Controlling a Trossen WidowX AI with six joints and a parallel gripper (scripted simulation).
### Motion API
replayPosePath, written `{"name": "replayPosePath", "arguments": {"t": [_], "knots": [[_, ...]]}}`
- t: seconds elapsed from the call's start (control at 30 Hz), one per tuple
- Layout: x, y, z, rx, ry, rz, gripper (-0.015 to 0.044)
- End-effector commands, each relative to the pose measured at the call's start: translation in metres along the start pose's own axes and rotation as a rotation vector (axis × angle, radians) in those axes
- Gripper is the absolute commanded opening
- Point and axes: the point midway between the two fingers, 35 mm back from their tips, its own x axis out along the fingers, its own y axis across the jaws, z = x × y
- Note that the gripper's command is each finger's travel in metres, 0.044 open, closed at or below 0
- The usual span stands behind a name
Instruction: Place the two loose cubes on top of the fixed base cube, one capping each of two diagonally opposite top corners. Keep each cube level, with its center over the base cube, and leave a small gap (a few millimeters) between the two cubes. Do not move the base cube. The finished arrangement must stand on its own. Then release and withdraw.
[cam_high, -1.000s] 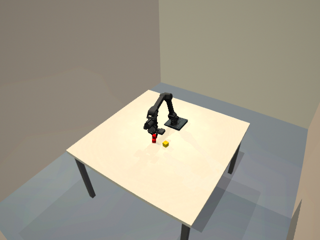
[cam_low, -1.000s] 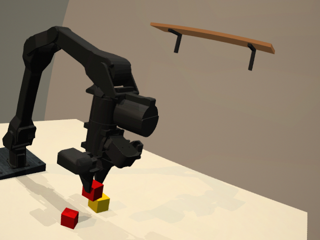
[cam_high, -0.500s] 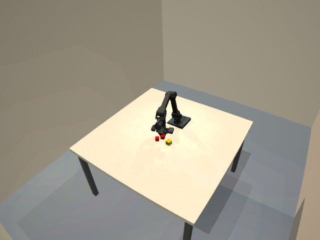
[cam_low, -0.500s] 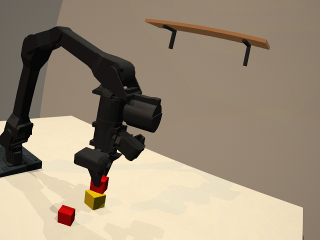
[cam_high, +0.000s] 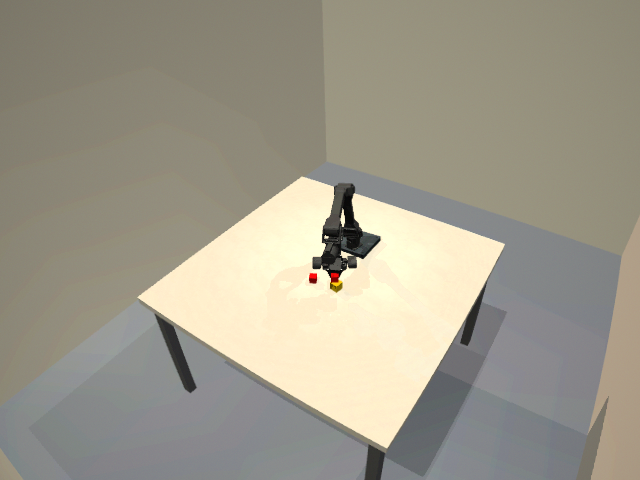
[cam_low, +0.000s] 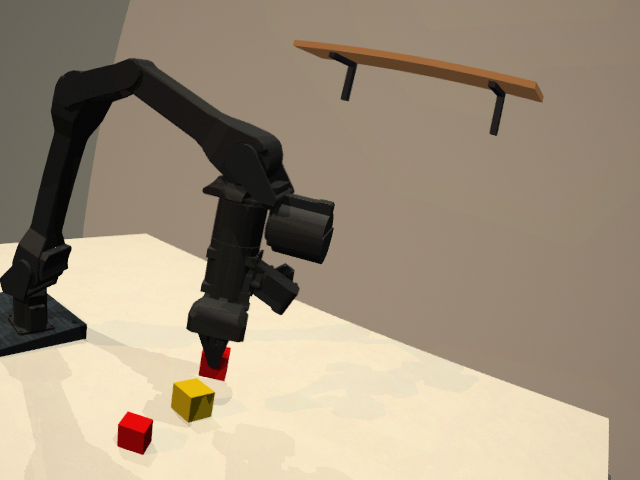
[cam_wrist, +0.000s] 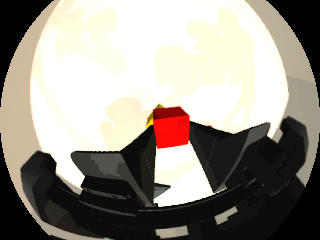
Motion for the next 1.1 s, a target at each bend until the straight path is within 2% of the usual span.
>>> {"name": "replayPosePath", "arguments": {"t": [0.0,1.07], "knots": [[0.002,0.007,0.0,-0.041,0.003,0.0,0.0105],[0.028,0.007,0.0,-0.044,0.003,-0.001,0.0105]]}}
